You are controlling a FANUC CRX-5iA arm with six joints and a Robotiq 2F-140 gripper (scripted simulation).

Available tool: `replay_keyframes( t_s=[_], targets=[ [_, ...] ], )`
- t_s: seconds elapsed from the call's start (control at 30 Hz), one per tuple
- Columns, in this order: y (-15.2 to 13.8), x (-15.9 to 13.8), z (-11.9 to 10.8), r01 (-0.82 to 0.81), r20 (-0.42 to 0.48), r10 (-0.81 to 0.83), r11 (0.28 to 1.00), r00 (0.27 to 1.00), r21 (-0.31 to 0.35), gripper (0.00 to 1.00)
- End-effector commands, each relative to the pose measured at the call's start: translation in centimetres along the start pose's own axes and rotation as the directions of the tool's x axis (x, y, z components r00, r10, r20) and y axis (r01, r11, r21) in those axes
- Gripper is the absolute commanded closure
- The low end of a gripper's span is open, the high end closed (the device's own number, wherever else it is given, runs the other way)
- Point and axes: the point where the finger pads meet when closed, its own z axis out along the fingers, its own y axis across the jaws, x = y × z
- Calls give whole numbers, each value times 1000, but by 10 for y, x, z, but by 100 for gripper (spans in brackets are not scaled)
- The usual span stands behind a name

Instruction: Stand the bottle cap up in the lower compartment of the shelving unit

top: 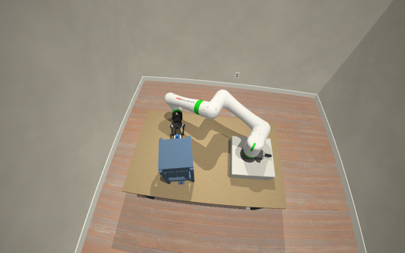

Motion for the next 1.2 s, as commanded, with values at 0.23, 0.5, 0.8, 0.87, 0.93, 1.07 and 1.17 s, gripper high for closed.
replay_keyframes(
  t_s=[0.23,0.5,0.8,0.87,0.93,1.07,1.17],
  targets=[
    [-2,0,0,0,0,0,1000,1000,0,100],
    [-2,0,0,0,0,0,1000,1000,0,100],
    [-2,0,2,0,0,0,1000,1000,0,100],
    [-2,0,3,0,0,0,1000,1000,0,100],
    [-2,0,5,0,0,0,1000,1000,0,100],
    [-2,0,9,0,0,0,1000,1000,0,100],
    [-2,0,10,0,0,0,1000,1000,0,100]
  ],
)
